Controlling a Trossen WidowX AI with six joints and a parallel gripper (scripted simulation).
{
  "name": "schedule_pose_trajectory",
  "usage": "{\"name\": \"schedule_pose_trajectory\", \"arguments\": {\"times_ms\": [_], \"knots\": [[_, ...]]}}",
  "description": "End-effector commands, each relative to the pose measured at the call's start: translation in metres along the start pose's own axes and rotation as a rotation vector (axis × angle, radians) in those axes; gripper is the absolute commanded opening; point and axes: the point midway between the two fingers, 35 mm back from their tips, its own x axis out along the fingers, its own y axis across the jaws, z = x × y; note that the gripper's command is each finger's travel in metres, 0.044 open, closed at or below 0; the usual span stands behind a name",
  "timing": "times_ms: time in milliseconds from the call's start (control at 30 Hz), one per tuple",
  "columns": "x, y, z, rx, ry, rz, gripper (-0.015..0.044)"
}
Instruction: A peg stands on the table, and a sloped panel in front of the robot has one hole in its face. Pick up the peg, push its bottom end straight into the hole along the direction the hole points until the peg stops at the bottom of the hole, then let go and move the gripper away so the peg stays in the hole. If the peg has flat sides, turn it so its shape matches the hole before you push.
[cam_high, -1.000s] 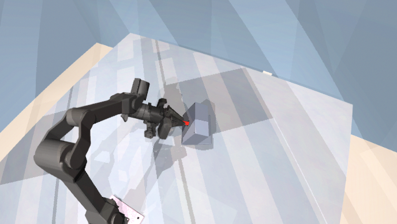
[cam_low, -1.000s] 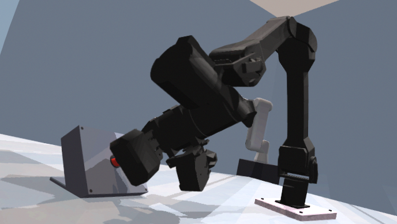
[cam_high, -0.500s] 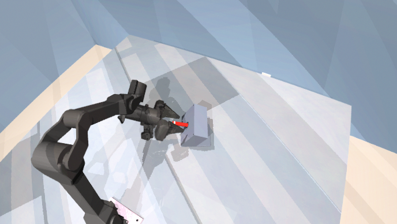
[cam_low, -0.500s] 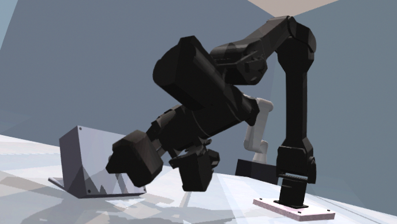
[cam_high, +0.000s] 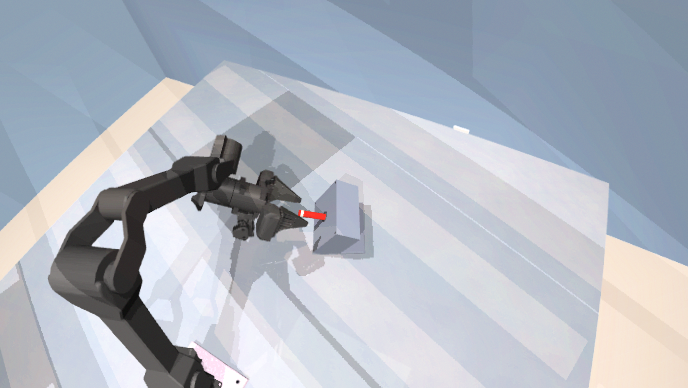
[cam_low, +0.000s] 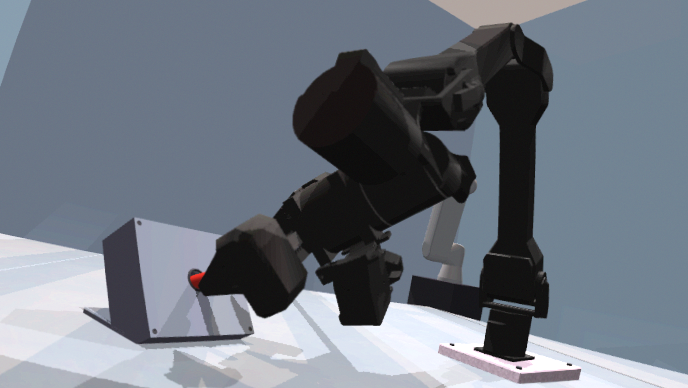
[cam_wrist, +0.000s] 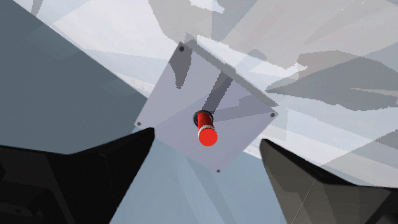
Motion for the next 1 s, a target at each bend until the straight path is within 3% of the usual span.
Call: {"name": "schedule_pose_trajectory", "arguments": {"times_ms": [0,967], "knots": [[-0.007,-0.001,-0.002,0.007,0.004,-0.001,0.0440],[-0.053,-0.003,0.002,0.003,0.004,0.000,0.0440]]}}
